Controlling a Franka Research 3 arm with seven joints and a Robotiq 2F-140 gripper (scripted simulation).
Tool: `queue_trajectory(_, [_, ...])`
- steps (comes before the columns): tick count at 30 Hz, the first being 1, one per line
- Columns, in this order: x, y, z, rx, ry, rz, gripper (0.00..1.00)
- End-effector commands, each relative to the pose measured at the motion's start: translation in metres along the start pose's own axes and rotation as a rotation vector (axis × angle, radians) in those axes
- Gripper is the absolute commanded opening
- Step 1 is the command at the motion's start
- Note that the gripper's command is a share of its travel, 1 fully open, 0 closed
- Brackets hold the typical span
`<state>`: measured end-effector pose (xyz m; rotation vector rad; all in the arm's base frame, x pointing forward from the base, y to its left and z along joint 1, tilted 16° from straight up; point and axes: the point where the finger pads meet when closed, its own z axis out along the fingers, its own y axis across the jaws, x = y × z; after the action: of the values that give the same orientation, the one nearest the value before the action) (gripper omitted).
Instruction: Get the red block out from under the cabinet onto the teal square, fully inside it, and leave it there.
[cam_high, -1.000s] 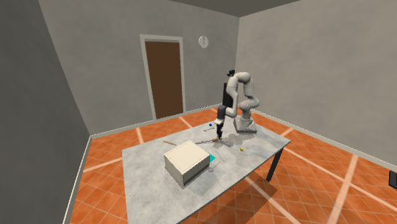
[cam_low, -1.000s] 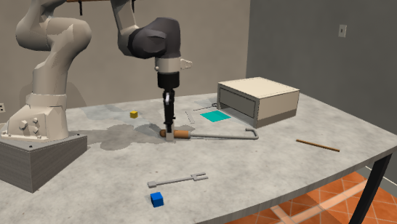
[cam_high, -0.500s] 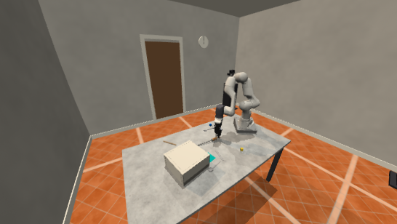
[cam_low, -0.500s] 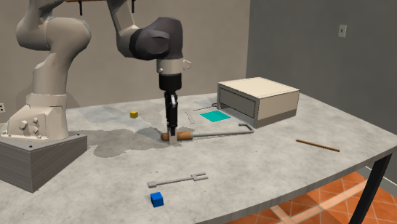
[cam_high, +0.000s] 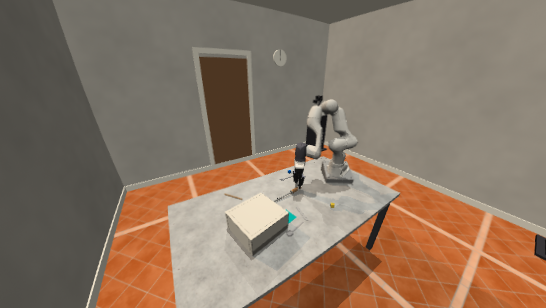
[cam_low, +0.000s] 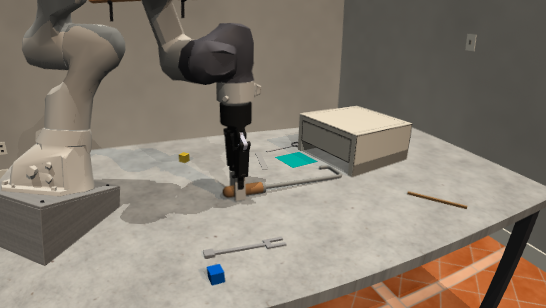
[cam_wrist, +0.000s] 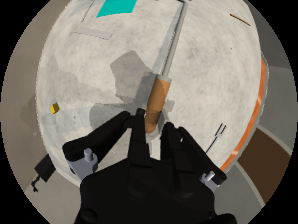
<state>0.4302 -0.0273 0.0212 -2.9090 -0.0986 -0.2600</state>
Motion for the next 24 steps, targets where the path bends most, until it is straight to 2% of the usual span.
queue_trajectory(1, [-0.0026,0.0048,0.0005,-0.001,-0.01,-0.095,0.0])
queue_trajectory(24, [-0.0031,0.0087,0.0005,-0.001,-0.01,-0.127,0.0])
